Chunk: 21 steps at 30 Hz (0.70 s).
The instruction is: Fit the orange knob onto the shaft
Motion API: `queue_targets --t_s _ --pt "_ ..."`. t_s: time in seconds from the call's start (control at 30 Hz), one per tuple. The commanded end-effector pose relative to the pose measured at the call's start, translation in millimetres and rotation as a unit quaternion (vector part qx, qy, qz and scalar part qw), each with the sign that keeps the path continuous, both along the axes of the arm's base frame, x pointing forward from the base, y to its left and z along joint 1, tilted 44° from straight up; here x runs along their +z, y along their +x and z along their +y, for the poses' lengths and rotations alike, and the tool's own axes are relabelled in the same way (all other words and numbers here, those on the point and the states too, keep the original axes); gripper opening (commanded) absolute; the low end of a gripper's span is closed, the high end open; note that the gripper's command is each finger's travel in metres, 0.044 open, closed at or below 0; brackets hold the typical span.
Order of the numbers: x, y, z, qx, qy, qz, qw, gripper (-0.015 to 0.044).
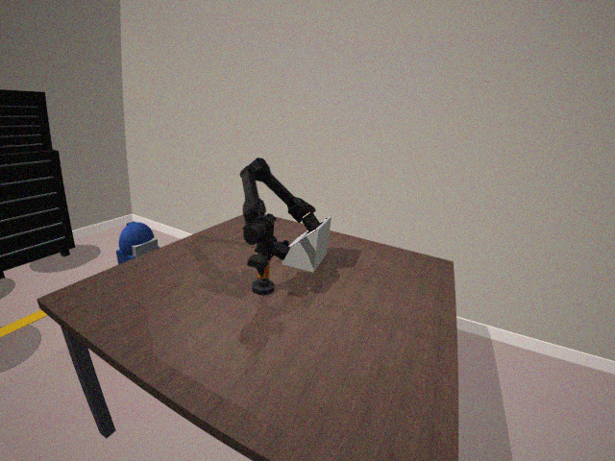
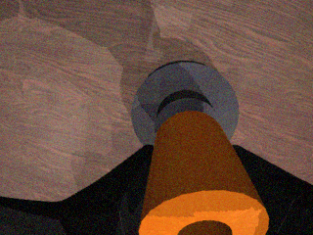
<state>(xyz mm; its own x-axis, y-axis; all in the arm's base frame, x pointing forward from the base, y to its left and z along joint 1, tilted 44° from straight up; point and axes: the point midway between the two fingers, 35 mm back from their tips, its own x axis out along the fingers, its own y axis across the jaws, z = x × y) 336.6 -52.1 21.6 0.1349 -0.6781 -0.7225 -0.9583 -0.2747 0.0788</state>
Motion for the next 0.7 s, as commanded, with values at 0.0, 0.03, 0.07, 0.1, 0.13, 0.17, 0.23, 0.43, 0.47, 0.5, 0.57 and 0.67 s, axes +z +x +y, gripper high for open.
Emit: queue_targets --t_s 0.0,0.03,0.07,0.1,0.13,0.17,0.23,0.43,0.47,0.5,0.57,0.67 --pt "-0.4 0.5 -0.1 0.001 0.0 0.0 1.0 0.0" --pt "-0.4 0.5 -0.1 0.001 0.0 0.0 1.0 0.0" --pt "-0.4 0.5 -0.1 0.001 0.0 0.0 1.0 0.0" --pt "-0.4 0.5 -0.1 0.001 0.0 0.0 1.0 0.0" --pt "0.0 0.3 0.6 0.0 0.0 -0.001 1.0 0.0" --pt "1.2 -0.2 2.4 -0.003 0.001 -0.004 1.0 0.0" --pt "2.9 -0.7 4.8 -0.005 0.001 -0.006 1.0 0.0" --pt "3.4 0.1 4.1 0.012 -0.002 0.01 1.0 0.0" --pt "2.9 0.1 3.4 0.014 -0.002 0.011 1.0 0.0" --pt "2.2 -0.1 2.4 0.014 -0.003 0.012 1.0 0.0" --pt "1.3 -0.3 1.5 0.014 -0.003 0.012 1.0 0.0" --pt "0.8 -0.1 1.6 0.014 -0.003 0.012 1.0 0.0"
